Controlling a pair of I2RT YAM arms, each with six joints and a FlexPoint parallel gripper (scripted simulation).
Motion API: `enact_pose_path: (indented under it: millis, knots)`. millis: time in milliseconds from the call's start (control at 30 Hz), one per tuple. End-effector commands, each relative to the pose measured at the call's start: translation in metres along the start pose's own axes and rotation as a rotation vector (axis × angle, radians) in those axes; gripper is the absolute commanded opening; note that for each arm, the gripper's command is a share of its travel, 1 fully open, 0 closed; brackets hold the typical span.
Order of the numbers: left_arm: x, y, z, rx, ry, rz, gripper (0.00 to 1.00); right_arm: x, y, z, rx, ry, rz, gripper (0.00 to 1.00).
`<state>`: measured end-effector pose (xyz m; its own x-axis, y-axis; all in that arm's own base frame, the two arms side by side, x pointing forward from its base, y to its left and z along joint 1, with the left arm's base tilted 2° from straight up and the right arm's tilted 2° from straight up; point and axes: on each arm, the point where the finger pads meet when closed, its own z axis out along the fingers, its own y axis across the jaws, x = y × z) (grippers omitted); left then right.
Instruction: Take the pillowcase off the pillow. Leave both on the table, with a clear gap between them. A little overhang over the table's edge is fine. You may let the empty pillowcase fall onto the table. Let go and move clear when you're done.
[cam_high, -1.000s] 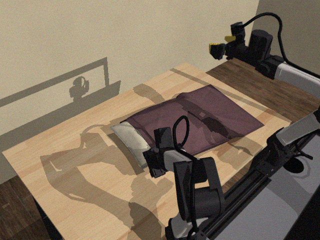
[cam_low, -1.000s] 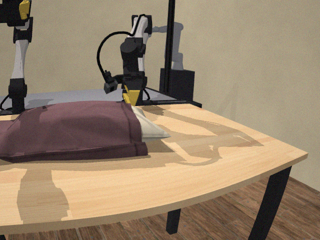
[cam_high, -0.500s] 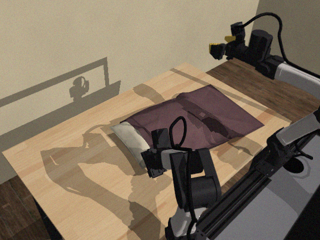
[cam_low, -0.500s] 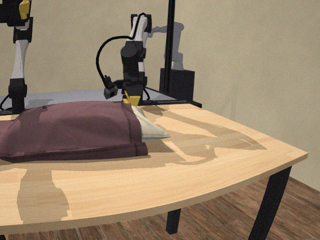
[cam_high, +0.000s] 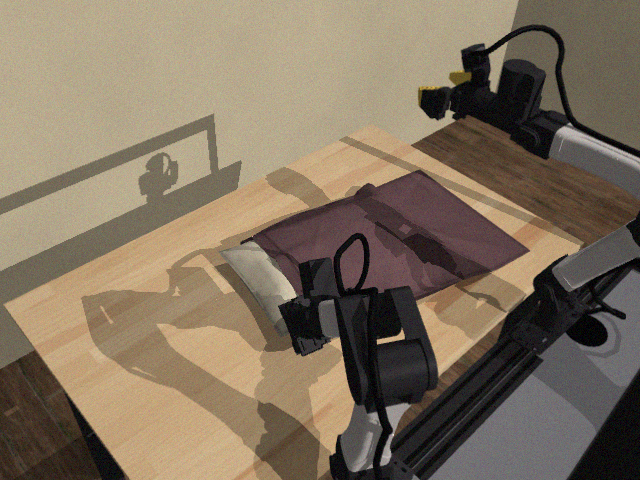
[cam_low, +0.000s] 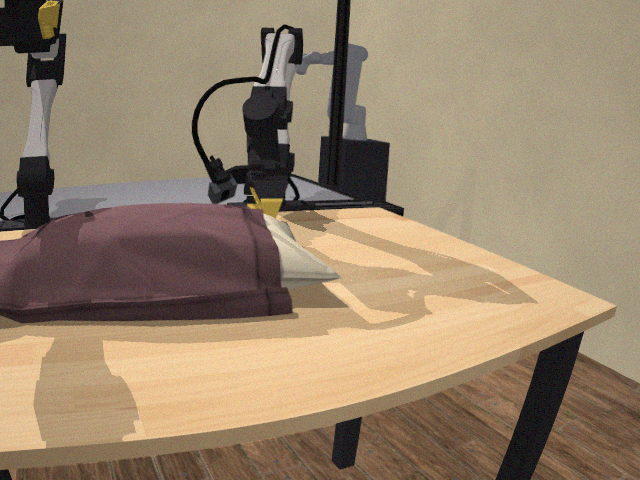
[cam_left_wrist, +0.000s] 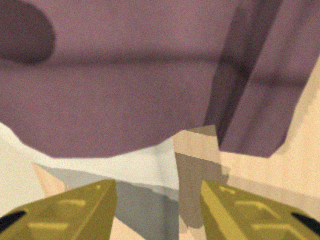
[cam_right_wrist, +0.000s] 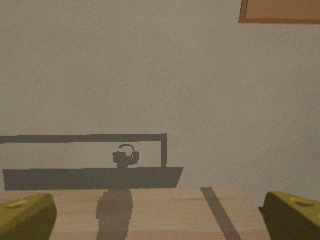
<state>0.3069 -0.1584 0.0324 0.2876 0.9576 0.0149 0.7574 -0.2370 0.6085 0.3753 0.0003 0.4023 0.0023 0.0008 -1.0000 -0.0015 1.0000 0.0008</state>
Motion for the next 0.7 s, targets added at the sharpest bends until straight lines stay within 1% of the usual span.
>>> enact_pose_path:
  millis: [0,33,67,133,167,233,267,333,367,500,533,600,633,667]
  knots:
    - [-0.0152,0.0255,0.0003,-0.082,-0.050,0.005,0.45,-0.0352,-0.0056,-0.0014,0.022,-0.104,-0.009,1.00]
    - [-0.0149,0.0256,0.0003,-0.082,-0.049,0.004,0.45,-0.0352,-0.0056,-0.0014,0.022,-0.104,-0.009,1.00]
    - [-0.0150,0.0256,0.0003,-0.082,-0.049,0.007,0.41,-0.0352,-0.0056,-0.0014,0.022,-0.104,-0.009,1.00]
    - [-0.0119,0.0260,0.0009,-0.081,-0.044,-0.002,0.41,-0.0352,-0.0056,-0.0014,0.022,-0.104,-0.009,1.00]
    - [-0.0119,0.0260,0.0009,-0.081,-0.044,-0.002,0.36,-0.0352,-0.0056,-0.0014,0.022,-0.104,-0.009,1.00]
    - [-0.0119,0.0260,0.0009,-0.081,-0.044,-0.002,0.36,-0.0352,-0.0056,-0.0014,0.022,-0.104,-0.009,1.00]
    - [-0.0119,0.0259,0.0009,-0.081,-0.044,-0.002,0.32,-0.0352,-0.0056,-0.0014,0.022,-0.104,-0.009,1.00]
    - [-0.0119,0.0260,0.0009,-0.081,-0.044,-0.002,0.32,-0.0352,-0.0056,-0.0014,0.022,-0.104,-0.009,1.00]
    - [-0.0119,0.0259,0.0010,-0.081,-0.044,-0.002,0.28,-0.0352,-0.0056,-0.0014,0.022,-0.104,-0.009,1.00]
    - [-0.0119,0.0259,0.0009,-0.081,-0.044,-0.002,0.28,-0.0352,-0.0056,-0.0014,0.022,-0.104,-0.009,1.00]
    - [-0.0119,0.0259,0.0009,-0.081,-0.044,-0.002,0.24,-0.0352,-0.0056,-0.0014,0.022,-0.104,-0.009,1.00]
    - [-0.0119,0.0258,0.0010,-0.081,-0.044,-0.002,0.24,-0.0352,-0.0056,-0.0014,0.022,-0.104,-0.009,1.00]
    - [-0.0119,0.0258,0.0010,-0.081,-0.044,-0.002,0.20,-0.0352,-0.0056,-0.0014,0.022,-0.104,-0.009,1.00]
    - [-0.0119,0.0258,0.0010,-0.081,-0.044,-0.002,0.20,-0.0352,-0.0056,-0.0014,0.022,-0.104,-0.009,1.00]
